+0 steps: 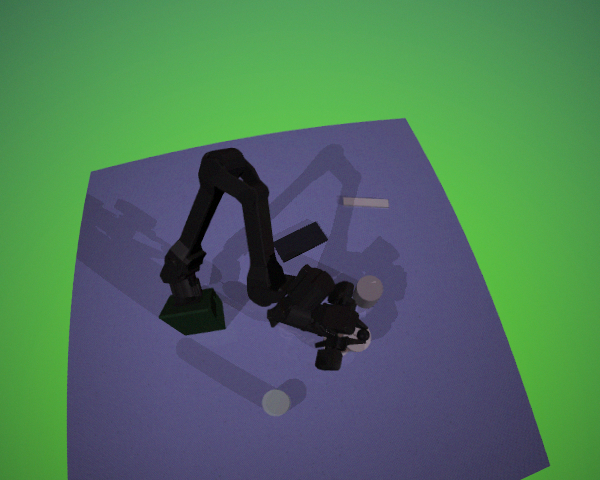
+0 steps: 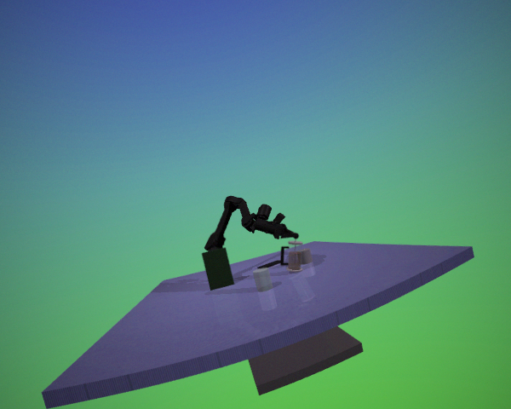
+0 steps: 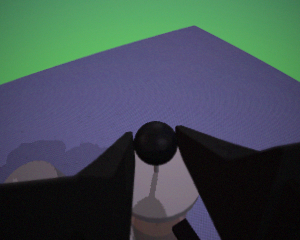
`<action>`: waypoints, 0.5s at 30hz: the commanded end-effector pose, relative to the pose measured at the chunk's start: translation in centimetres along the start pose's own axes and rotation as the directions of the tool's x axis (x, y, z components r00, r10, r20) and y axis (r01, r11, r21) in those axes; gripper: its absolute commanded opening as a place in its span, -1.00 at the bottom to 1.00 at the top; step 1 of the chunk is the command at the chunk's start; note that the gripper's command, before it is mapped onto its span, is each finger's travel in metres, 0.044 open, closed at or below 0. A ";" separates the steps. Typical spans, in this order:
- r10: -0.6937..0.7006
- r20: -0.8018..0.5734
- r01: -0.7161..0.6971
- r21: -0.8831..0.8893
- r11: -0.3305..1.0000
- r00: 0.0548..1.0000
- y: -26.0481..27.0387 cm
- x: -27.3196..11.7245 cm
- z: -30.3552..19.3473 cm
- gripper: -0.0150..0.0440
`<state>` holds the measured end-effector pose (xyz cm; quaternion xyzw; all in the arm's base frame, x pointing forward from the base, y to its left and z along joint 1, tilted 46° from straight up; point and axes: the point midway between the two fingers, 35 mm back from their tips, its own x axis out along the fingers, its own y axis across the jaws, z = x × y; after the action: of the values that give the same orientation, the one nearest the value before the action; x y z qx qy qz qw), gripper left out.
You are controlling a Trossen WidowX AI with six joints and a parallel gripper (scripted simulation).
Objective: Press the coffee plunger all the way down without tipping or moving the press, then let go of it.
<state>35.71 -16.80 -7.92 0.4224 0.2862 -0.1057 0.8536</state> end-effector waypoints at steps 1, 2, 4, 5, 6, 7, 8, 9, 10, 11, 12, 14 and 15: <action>0.000 0.000 0.000 0.000 1.000 1.000 0.0 0.0 0.0 -0.11; 0.000 0.000 0.000 0.000 1.000 1.000 0.0 0.0 0.0 -0.11; 0.000 0.000 0.000 0.000 1.000 1.000 0.0 0.0 0.0 -0.11; 0.000 0.000 0.000 0.000 1.000 1.000 0.0 0.0 0.0 -0.11; 0.000 0.000 0.000 0.000 1.000 1.000 0.0 0.0 0.0 -0.11; 0.000 0.000 0.000 0.000 1.000 1.000 0.0 0.0 0.0 -0.11; 0.000 0.000 0.000 0.000 1.000 1.000 0.0 0.0 0.0 -0.11; 0.000 0.000 0.000 0.000 1.000 1.000 0.0 0.0 0.0 -0.11; 0.000 0.000 0.000 0.000 1.000 1.000 0.0 0.0 0.0 -0.02; 0.000 0.000 0.000 0.000 1.000 1.000 0.0 0.0 0.0 0.07; 0.000 0.000 0.000 0.000 1.000 1.000 0.0 0.0 0.0 0.16; 0.000 0.000 0.000 0.000 1.000 1.000 0.0 0.0 0.0 0.33; 0.000 0.000 0.000 0.000 1.000 1.000 0.0 0.0 0.0 0.42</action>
<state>35.73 -16.80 -7.93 0.4225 0.2862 -0.1055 0.8535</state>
